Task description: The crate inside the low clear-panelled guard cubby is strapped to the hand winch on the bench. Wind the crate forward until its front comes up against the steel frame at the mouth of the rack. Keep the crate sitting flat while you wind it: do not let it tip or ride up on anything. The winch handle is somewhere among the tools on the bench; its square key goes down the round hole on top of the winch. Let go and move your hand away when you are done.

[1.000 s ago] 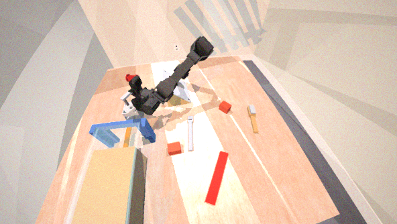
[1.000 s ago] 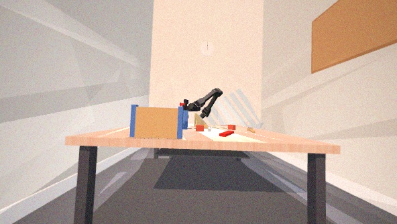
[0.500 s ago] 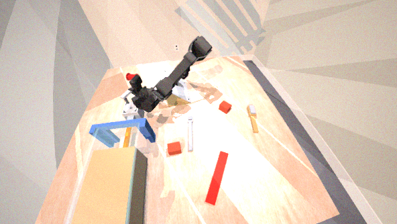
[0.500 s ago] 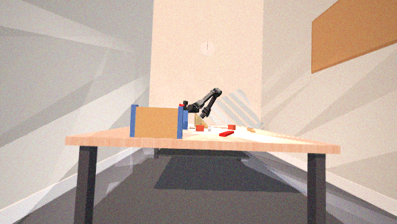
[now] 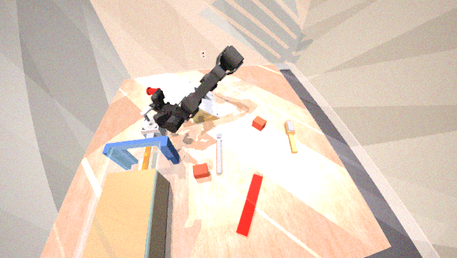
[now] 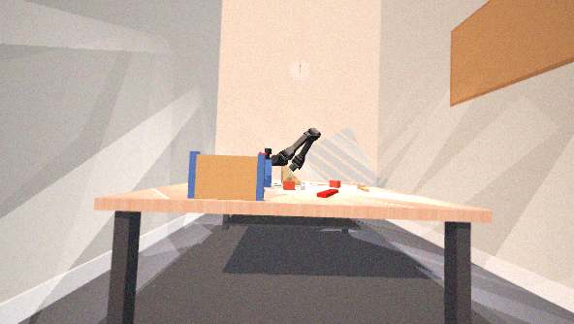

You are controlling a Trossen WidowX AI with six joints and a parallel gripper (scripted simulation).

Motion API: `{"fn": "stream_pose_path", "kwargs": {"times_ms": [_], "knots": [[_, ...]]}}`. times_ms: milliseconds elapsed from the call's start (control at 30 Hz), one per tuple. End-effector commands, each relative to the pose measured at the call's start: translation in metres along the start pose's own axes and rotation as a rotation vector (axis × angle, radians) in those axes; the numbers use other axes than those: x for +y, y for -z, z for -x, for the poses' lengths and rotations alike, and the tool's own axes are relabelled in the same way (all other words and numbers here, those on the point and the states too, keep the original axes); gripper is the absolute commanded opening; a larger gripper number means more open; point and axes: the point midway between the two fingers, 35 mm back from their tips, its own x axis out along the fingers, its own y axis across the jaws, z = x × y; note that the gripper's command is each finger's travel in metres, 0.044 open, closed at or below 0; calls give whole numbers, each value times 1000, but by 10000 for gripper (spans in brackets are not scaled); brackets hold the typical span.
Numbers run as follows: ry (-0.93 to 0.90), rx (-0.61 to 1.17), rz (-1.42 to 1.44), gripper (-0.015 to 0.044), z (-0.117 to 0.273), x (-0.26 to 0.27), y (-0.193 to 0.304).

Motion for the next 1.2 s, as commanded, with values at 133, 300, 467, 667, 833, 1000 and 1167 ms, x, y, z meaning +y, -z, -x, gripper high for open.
{"fn": "stream_pose_path", "kwargs": {"times_ms": [133,300,467,667,833,1000,1167], "knots": [[6,-2,-10,0,0,4,-1],[6,-2,-10,0,1,4,-1],[6,-1,-10,0,3,5,-1],[6,-1,-10,0,7,7,-1],[6,-1,-10,0,9,9,-2],[5,-2,-10,0,10,12,-2],[5,-3,-10,0,9,14,-1]]}}
